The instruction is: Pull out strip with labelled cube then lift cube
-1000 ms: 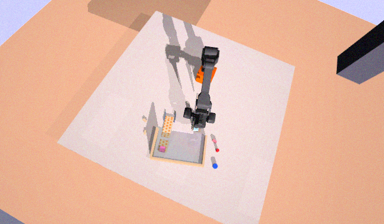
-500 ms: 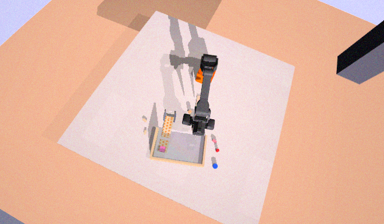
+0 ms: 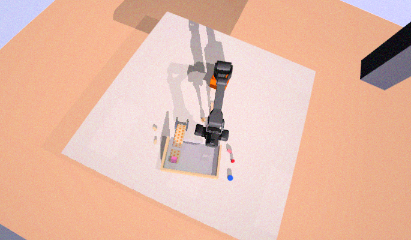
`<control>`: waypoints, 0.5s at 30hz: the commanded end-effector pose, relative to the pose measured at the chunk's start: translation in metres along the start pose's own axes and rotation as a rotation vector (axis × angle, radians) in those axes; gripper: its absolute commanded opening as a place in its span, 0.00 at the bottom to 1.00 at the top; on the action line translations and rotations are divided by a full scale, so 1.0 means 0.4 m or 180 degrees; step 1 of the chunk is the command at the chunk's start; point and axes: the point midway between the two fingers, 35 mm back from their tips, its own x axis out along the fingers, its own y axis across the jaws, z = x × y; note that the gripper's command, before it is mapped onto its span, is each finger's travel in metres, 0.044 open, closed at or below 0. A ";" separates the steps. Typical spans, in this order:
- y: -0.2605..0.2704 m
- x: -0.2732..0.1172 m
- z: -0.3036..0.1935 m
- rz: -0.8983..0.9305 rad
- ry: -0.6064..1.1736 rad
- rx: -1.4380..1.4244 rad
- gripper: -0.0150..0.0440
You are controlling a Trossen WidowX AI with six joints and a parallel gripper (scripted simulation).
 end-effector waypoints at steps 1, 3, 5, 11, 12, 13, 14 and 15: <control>0.000 0.029 -0.008 -0.0001 0.0046 -0.0016 0.68; 0.000 0.037 -0.008 -0.0001 0.0046 -0.0016 0.68; 0.000 0.045 -0.008 -0.0001 0.0046 -0.0016 0.68; 0.000 0.070 -0.009 -0.0001 0.0046 -0.0016 0.68; 0.000 0.074 -0.010 -0.0001 0.0046 -0.0016 0.68; 0.000 0.078 -0.010 -0.0001 0.0046 -0.0016 0.68; 0.000 0.081 -0.010 -0.0001 0.0046 -0.0016 0.68; 0.000 0.083 -0.010 -0.0002 0.0046 -0.0016 0.68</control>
